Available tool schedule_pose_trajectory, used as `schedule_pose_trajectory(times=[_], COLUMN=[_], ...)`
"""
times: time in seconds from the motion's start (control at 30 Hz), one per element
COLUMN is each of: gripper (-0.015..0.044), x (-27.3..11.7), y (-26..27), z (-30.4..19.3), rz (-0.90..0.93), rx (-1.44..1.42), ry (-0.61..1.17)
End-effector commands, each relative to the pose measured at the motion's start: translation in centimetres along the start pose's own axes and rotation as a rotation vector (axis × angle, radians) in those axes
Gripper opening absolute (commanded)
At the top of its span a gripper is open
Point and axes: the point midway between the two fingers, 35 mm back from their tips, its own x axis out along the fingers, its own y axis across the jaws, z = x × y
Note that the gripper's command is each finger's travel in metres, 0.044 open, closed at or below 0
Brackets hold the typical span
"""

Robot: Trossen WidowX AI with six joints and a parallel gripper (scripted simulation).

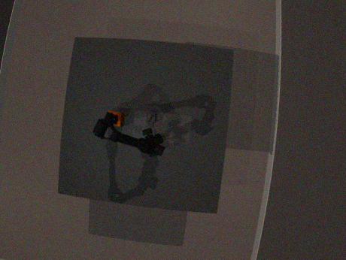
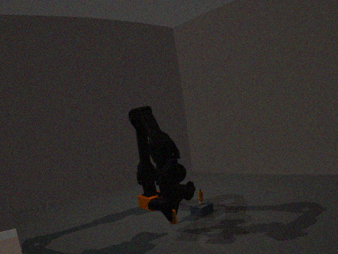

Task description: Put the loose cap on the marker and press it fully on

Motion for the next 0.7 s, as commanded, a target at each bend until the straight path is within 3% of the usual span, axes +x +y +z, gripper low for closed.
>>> schedule_pose_trajectory(times=[0.0, 0.67], gripper=[0.0000, 0.0000], x=[-1.4, -4.5], y=[0.0, 4.3], z=[0.0, 2.2], rz=[-0.001, 0.004], rx=[-0.001, -0.001], ry=[-0.004, -0.008])
